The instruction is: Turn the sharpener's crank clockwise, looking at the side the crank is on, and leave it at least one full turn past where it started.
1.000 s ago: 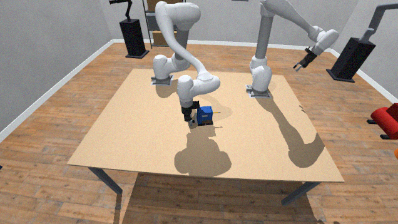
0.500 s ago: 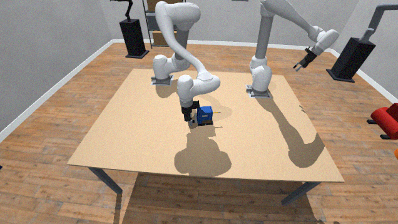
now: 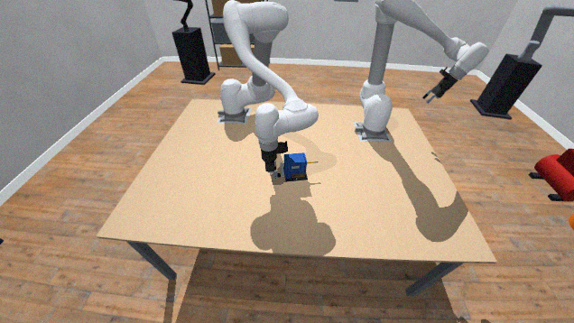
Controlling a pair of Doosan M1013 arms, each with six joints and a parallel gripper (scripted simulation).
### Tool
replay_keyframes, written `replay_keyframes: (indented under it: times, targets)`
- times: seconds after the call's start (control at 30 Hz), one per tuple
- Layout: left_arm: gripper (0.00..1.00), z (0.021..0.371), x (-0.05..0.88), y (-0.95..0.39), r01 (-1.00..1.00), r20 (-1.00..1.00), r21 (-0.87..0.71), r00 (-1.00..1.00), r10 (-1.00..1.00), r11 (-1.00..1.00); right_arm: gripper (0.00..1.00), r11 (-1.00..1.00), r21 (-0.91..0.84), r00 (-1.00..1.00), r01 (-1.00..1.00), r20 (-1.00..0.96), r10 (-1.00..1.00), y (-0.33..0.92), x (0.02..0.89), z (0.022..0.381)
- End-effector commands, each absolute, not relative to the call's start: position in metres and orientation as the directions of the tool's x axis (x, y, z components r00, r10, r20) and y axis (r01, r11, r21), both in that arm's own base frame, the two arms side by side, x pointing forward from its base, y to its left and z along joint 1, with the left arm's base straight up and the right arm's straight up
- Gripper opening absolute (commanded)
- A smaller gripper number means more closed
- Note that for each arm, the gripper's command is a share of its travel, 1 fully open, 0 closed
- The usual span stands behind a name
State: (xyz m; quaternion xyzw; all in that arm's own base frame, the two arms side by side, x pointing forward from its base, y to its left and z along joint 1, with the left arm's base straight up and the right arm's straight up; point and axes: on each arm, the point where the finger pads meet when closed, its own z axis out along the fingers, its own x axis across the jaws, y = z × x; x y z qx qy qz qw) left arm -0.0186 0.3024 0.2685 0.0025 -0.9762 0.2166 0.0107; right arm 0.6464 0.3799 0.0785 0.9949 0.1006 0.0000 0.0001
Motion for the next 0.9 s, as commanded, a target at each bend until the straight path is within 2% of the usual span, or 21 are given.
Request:
replay_keyframes:
  times: [0.0, 0.5, 0.87]
  targets:
    - [1.00, 0.269, -0.019, 0.303, -0.010, 0.022, -0.422, -1.000, 0.000, 0.907, 0.97, -0.980, -0.001, 0.980, 0.200, 0.001, 0.200, 0.380, 0.647, 0.088]
    - [1.00, 0.269, -0.019, 0.303, -0.010, 0.022, -0.422, -1.000, 0.000, 0.907, 0.97, -0.980, -0.001, 0.980, 0.200, 0.001, 0.200, 0.380, 0.647, 0.120]
    - [1.00, 0.269, -0.019, 0.303, -0.010, 0.022, -0.422, -1.000, 0.000, 0.907, 0.97, -0.980, -0.001, 0.980, 0.200, 0.001, 0.200, 0.380, 0.647, 0.126]
